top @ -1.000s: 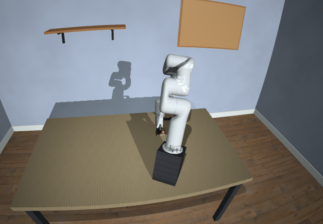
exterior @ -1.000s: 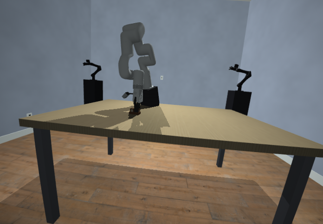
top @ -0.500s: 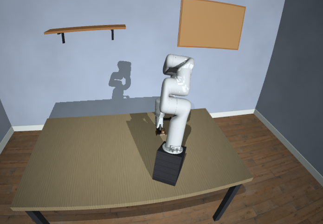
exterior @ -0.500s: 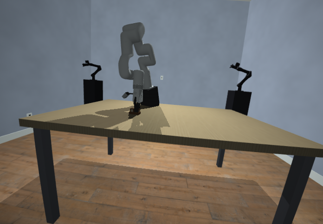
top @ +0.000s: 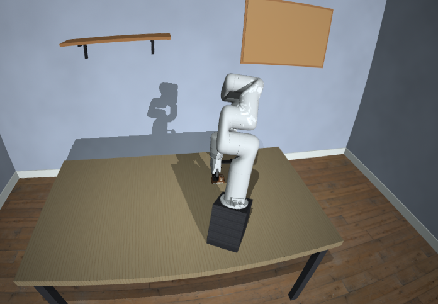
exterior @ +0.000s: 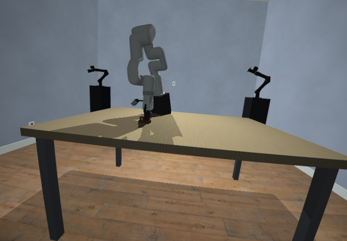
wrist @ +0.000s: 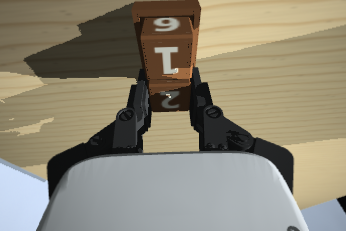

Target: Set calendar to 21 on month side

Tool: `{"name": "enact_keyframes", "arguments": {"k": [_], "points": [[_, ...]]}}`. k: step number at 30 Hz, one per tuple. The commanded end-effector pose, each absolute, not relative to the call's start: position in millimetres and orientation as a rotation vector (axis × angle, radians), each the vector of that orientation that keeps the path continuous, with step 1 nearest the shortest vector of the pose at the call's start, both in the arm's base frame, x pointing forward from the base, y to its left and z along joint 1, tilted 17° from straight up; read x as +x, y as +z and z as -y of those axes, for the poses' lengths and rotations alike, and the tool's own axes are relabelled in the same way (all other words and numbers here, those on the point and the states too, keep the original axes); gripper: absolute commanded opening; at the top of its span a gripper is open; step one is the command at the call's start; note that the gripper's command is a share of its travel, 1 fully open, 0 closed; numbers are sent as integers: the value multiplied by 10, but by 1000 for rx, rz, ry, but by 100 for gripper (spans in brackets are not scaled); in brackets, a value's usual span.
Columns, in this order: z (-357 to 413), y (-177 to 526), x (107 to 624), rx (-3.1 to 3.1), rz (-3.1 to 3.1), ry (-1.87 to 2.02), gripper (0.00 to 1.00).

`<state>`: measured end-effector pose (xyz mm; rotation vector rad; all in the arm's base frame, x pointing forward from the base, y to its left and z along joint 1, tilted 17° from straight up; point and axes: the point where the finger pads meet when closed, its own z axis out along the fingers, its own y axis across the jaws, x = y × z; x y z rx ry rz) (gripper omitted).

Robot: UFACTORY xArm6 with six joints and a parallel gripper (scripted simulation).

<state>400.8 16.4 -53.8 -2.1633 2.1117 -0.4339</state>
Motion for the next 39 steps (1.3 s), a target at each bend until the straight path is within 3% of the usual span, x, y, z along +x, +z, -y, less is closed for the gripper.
{"name": "enact_keyframes", "arguments": {"k": [1,39], "points": [[-172,-489,4008,-2162,-2110,-436,29],[-299,417,3757,-2162,-2110,-436,29]]}}
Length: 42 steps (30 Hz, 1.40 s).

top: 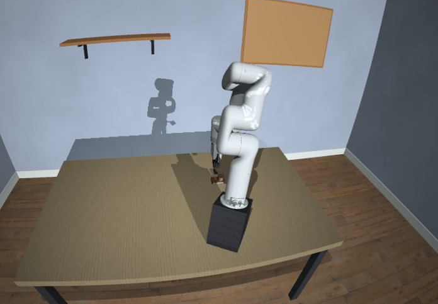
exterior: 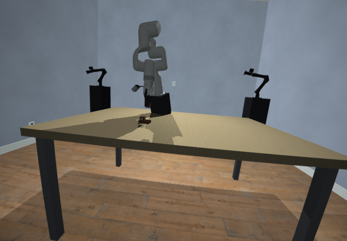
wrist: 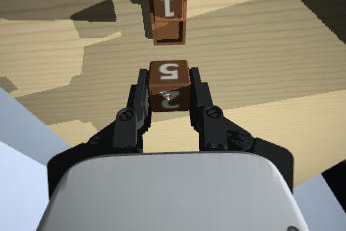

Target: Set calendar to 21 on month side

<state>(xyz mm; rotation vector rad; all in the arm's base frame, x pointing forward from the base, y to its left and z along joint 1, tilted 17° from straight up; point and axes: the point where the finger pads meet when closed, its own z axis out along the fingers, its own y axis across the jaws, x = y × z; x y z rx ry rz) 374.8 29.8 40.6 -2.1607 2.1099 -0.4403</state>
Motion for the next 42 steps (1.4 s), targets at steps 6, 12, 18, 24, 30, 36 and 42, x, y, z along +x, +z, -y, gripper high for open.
{"name": "enact_keyframes", "arguments": {"k": [6,12,18,24,30,36,42], "points": [[-299,417,3757,-2162,-2110,-436,29],[-844,291,3794,-2163,-2111,-430,29],[-1208,200,3776,-2162,-2110,-436,29],[-1208,200,3776,-2162,-2110,-436,29],[-1208,199,3776,-2162,-2110,-436,29],[-1204,168,3785,-2162,-2110,-436,29],[-1182,11,3828,-2162,-2110,-436,29]]}}
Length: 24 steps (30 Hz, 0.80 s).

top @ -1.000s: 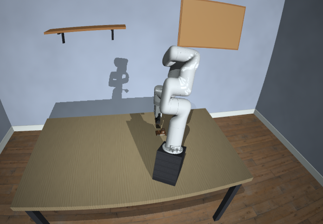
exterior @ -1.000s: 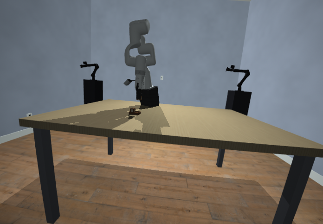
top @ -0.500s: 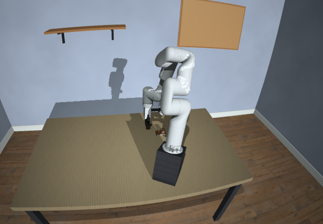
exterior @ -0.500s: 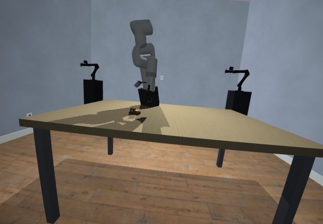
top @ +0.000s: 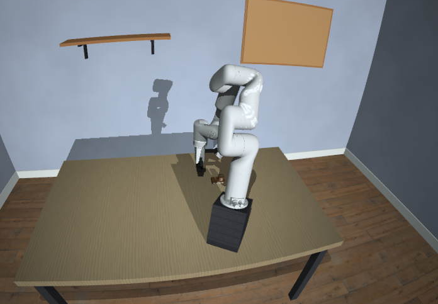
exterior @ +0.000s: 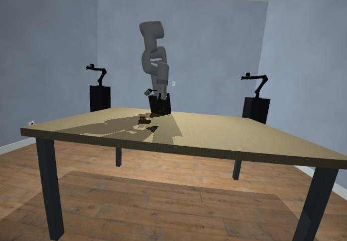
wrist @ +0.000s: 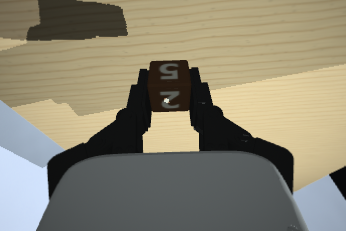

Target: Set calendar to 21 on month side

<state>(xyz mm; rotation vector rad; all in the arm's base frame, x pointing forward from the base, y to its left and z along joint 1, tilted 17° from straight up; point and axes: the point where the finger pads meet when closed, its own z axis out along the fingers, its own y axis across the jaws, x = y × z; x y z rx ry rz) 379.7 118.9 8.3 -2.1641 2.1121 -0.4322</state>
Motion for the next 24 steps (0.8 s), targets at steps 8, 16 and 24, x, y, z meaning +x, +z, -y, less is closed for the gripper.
{"name": "enact_keyframes", "arguments": {"k": [8,16,24], "points": [[-1135,-331,3923,-2162,-2110,-436,29],[-1101,-579,3991,-2162,-2110,-436,29],[-1081,-719,4030,-2162,-2110,-436,29]]}}
